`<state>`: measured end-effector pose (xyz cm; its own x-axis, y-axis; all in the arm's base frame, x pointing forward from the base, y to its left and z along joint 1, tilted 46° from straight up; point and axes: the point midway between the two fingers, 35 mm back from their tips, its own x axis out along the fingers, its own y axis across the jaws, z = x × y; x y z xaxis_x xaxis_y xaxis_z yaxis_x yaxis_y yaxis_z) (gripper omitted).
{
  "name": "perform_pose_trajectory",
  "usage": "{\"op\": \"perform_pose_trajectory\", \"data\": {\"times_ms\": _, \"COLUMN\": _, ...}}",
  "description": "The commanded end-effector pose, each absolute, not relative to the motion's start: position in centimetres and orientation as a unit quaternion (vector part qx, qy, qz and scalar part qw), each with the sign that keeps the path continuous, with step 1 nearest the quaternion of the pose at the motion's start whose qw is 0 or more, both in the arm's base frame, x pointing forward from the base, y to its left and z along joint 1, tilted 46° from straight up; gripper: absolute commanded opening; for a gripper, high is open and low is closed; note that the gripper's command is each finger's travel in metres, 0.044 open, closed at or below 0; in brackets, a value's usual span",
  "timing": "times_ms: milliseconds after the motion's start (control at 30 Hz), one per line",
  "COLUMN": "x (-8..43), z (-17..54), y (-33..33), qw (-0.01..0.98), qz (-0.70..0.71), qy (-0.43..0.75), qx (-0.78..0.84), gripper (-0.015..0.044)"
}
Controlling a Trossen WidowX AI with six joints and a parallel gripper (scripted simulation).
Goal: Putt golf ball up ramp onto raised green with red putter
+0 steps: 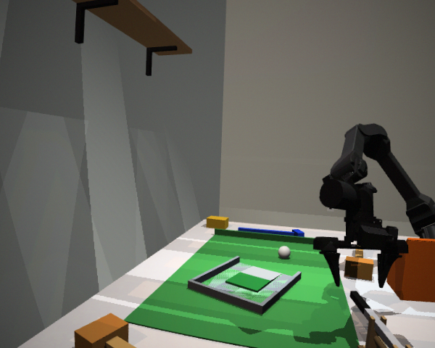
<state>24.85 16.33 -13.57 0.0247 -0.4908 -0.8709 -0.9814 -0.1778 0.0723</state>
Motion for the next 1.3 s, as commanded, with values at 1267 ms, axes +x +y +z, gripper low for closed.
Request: {"op": "perform_pose_trajectory", "data": {"times_ms": 1267, "x": 24.9, "z": -18.1, "y": 11.1, "qw": 0.289, "qz": 0.406, "qy": 0.572, "qx": -0.652, "gripper": 0.044}}
